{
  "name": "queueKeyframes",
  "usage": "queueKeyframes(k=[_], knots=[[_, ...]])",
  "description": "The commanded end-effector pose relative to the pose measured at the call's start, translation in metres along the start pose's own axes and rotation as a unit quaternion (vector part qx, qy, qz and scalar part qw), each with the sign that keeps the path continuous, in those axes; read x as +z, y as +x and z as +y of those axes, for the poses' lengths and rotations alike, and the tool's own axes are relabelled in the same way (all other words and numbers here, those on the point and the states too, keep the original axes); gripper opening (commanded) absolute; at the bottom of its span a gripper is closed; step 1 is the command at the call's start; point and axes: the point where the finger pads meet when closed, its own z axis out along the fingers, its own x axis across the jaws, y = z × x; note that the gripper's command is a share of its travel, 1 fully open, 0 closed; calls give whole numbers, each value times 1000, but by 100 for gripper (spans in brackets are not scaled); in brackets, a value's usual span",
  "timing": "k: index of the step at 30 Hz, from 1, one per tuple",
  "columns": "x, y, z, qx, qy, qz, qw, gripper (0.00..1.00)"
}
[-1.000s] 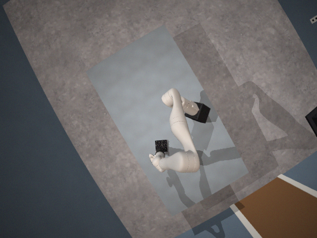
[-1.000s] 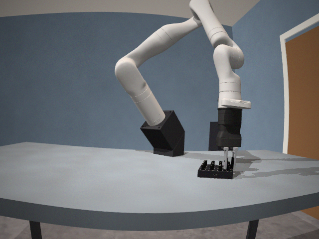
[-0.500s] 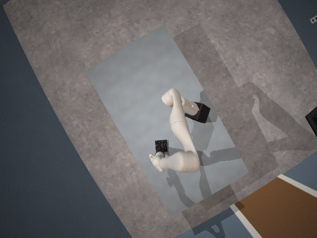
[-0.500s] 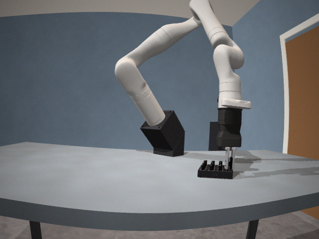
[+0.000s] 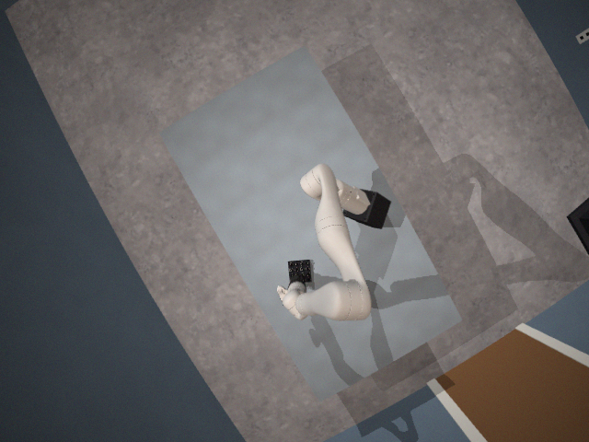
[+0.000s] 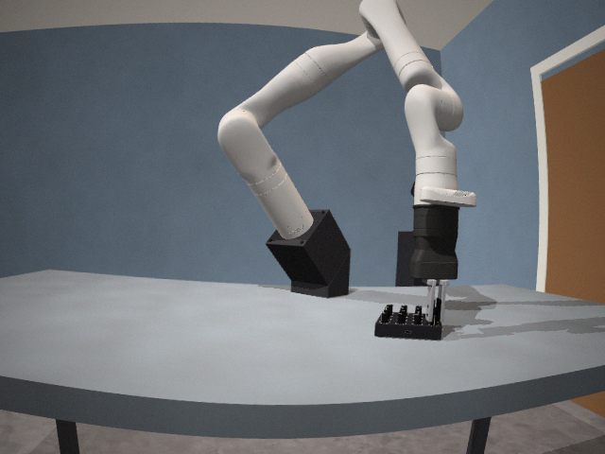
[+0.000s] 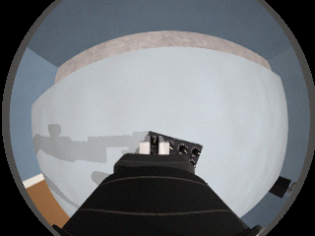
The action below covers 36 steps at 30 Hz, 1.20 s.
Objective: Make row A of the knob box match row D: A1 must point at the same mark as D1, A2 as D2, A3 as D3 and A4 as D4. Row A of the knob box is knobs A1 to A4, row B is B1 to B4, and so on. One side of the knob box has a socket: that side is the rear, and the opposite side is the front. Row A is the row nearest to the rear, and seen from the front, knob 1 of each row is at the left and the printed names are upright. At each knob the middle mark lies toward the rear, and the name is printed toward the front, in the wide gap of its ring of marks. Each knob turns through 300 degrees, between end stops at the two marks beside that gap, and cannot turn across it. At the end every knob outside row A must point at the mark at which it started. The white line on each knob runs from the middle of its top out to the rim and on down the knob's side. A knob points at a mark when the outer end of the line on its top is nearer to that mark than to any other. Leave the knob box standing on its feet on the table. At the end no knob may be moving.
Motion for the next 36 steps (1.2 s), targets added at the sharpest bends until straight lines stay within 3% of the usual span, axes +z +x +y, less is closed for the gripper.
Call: queueKeyframes(k=[1, 36], knots=[[-1, -1, 0, 0, 0, -1, 1000, 30], [-1, -1, 0, -27, 0, -1, 1000, 30]])
